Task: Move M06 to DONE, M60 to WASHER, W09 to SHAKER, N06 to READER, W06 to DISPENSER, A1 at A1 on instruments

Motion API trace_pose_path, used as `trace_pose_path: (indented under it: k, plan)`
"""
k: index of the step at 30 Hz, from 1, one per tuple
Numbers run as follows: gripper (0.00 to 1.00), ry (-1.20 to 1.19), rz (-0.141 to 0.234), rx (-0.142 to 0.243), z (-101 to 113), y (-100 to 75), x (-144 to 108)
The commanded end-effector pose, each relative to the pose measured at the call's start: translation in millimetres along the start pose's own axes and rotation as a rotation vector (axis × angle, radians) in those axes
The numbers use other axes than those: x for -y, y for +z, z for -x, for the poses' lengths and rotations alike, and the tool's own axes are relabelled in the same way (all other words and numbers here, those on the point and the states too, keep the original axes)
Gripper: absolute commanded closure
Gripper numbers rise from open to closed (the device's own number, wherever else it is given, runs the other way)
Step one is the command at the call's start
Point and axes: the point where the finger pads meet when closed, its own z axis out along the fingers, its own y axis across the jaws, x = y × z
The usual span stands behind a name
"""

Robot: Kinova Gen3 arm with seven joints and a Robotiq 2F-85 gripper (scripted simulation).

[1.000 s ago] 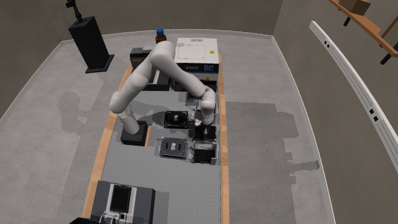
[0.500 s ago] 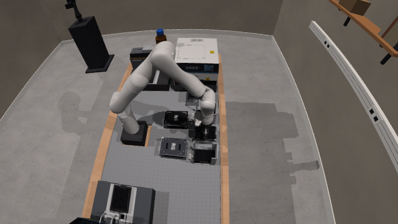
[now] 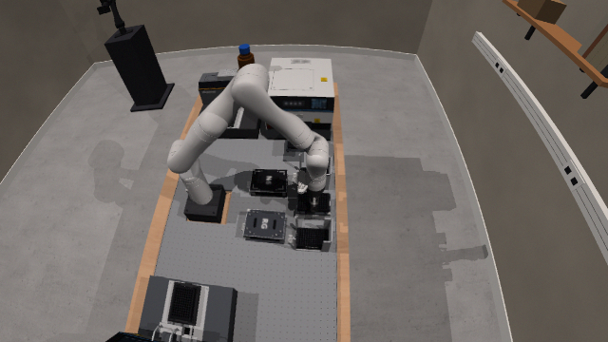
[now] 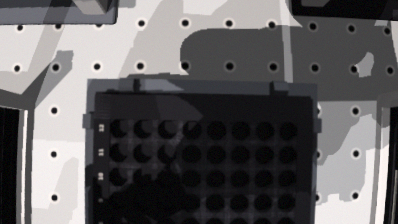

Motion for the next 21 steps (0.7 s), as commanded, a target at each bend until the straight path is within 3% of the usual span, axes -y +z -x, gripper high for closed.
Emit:
trace_pose_path:
  k: [1, 21]
  plan:
    - [0.06, 0.000, 0.000, 0.002, 0.6, 0.5, 0.0]
    - [0.06, 0.000, 0.000, 0.002, 0.6, 3.8, 0.0]
